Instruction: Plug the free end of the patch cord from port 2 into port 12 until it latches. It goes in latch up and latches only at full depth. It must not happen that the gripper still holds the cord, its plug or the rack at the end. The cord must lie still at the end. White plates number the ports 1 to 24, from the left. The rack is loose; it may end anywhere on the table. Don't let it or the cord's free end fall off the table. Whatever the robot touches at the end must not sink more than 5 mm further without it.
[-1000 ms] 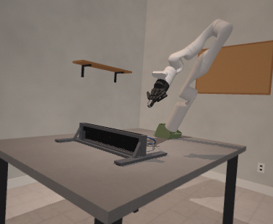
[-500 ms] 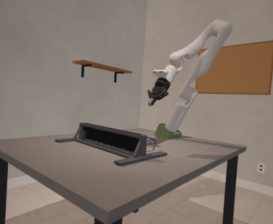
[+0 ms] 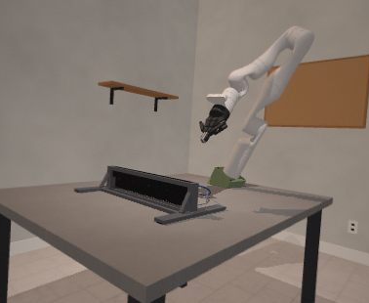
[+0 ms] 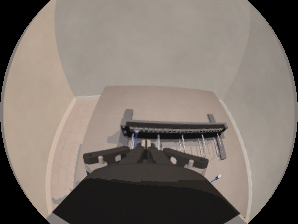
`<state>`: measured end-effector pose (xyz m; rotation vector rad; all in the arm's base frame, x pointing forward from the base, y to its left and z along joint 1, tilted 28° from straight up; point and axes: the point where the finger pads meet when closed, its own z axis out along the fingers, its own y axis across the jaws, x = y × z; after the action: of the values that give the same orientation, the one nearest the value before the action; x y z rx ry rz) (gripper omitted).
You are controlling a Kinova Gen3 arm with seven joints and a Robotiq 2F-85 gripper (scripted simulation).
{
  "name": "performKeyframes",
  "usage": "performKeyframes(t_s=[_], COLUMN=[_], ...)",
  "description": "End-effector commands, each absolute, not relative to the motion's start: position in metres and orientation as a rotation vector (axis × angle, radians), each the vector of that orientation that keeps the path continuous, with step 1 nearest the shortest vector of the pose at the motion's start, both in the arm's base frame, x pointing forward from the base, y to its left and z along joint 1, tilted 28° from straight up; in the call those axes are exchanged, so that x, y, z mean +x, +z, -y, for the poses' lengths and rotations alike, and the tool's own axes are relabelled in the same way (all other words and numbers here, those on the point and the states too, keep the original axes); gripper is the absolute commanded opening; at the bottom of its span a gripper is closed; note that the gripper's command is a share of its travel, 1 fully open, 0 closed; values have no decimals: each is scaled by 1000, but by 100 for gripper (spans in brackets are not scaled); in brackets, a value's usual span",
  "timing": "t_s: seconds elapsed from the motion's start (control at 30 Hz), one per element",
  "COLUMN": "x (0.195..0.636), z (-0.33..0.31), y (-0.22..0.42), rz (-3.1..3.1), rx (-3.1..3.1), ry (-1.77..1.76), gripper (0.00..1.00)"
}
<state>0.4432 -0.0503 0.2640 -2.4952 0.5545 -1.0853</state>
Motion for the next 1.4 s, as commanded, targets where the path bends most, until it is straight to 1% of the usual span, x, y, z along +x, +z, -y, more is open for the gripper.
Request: performKeyframes(t_s=[0.0,0.23,0.67,0.93,1.37], x=[442,439,425,422,424], z=[56,70,123,135,135], y=[261,254,224,218,216], rz=[-564,-564,-564,-564,-564], rx=[-2497,-2497,-2497,-2497,-2497], ry=[-1085,-1085,-1085,-1085,-1085], gripper=[0,0,0,0,0])
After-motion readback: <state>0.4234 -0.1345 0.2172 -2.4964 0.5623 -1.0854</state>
